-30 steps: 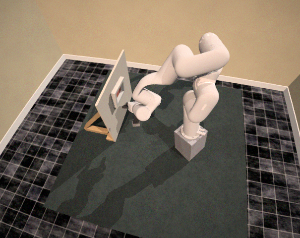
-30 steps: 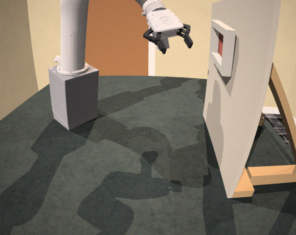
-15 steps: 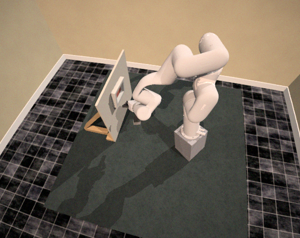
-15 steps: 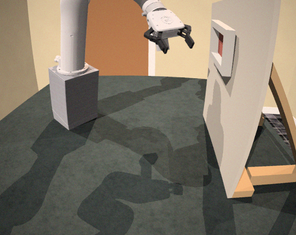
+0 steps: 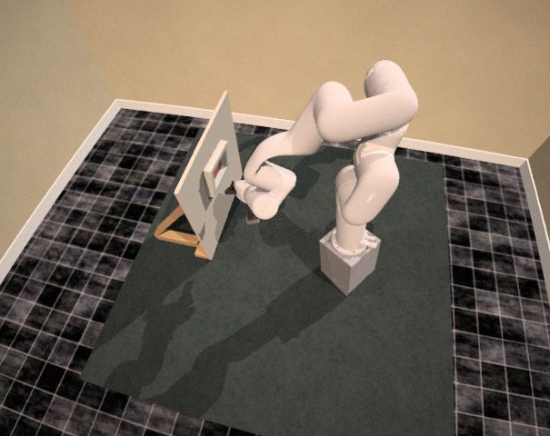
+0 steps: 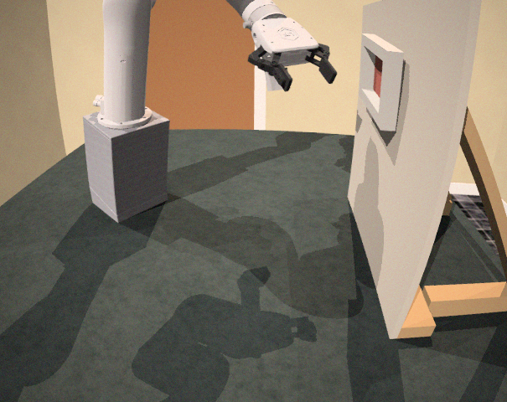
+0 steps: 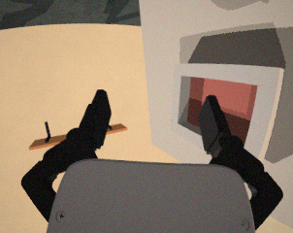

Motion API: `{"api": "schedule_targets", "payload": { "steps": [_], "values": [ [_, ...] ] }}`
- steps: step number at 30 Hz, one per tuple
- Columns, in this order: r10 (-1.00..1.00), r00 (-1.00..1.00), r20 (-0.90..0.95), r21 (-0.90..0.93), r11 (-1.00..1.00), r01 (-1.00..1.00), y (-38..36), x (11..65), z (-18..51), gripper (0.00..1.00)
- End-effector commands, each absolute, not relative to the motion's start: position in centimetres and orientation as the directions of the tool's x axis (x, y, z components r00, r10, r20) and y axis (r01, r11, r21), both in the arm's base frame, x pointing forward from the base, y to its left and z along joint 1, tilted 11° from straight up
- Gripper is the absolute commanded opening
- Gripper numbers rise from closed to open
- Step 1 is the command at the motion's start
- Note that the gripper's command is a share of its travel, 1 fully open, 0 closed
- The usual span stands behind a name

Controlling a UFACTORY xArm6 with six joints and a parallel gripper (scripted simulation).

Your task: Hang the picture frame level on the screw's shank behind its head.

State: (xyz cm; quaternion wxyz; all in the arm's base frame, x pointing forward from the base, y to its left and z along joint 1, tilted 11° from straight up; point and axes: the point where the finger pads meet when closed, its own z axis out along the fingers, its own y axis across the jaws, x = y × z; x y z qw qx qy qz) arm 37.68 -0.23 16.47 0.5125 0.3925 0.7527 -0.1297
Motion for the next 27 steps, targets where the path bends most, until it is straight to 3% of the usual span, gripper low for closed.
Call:
{"api": "schedule_targets", "payload": {
  "steps": [1,27],
  "values": [
    [0.373,-0.176,-0.911,0.149,0.697,0.701,-1.8,38.5,17.3,1.0],
    [0.202,-0.195,-0.96,0.024,0.752,0.658,-4.5,39.7,18.7,1.0]
  ]
}}
